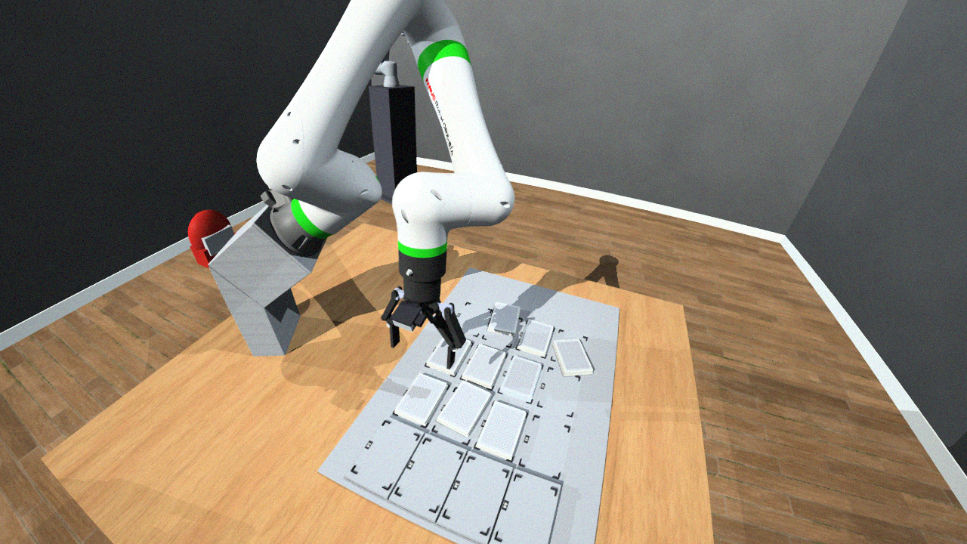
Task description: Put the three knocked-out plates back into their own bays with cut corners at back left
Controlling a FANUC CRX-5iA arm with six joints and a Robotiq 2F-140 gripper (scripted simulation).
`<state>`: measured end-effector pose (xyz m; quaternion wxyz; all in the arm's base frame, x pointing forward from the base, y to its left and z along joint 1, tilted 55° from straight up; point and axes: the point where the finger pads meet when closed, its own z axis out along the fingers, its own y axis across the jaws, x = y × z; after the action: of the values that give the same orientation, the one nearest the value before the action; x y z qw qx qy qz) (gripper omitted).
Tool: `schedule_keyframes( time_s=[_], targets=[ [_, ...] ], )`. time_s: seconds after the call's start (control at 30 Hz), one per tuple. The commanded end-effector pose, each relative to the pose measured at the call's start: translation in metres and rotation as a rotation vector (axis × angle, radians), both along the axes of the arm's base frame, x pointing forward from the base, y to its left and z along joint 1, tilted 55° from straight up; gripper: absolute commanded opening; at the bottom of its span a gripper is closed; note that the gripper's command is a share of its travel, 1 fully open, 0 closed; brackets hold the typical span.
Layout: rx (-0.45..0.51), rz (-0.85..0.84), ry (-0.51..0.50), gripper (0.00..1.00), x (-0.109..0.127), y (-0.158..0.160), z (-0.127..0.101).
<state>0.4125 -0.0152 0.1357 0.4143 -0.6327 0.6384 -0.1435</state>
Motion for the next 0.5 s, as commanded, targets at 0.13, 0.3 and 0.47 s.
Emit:
schedule_keyframes(
  time_s=[0.13,0.3,0.47],
  targets=[
    [0.063,0.072,-0.024,1.0,0.005,-0.024,-0.012],
    [0.063,0.072,-0.024,1.0,0.01,-0.042,-0.02],
    [0.063,0.072,-0.024,1.0,0.014,-0.06,-0.028]
  ],
)
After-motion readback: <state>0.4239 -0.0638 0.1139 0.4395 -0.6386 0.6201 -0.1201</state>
